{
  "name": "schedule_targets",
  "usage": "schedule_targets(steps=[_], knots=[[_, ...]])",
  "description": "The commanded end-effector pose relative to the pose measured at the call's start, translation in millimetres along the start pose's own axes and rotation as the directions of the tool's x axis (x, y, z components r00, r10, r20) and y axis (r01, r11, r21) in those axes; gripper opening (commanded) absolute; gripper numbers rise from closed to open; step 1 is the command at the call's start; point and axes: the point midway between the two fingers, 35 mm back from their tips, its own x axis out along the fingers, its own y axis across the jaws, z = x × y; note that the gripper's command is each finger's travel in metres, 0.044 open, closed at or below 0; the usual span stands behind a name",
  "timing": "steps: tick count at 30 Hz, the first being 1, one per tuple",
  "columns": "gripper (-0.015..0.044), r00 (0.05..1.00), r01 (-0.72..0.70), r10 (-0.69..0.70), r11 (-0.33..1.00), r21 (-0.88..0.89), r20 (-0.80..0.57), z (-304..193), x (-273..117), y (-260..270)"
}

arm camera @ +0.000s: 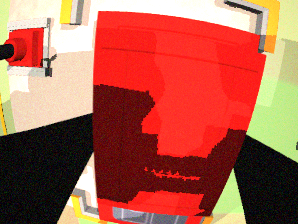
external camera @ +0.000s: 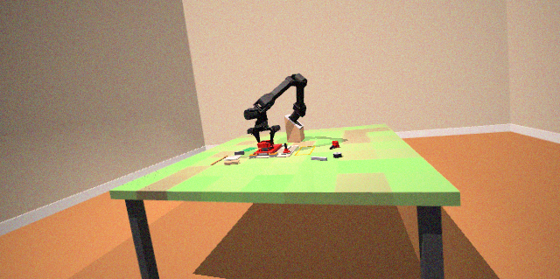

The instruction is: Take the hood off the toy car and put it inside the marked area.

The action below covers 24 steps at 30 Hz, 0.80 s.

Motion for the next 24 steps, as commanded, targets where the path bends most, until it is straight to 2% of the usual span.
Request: schedule_targets(steps=[1,7,17,24], knots=[[0.0,1.0,0.006,-0.006,1.0,-0.006,0.003,1,-4,-1],[0.0,1.0,0.007,-0.007,1.0,-0.006,0.003,2,-13,-2],[0.0,1.0,0.008,-0.008,1.0,-0.006,0.002,1,-51,-2],[0.0,1.0,0.006,-0.006,1.0,0.003,0.0,3,-44,14]])
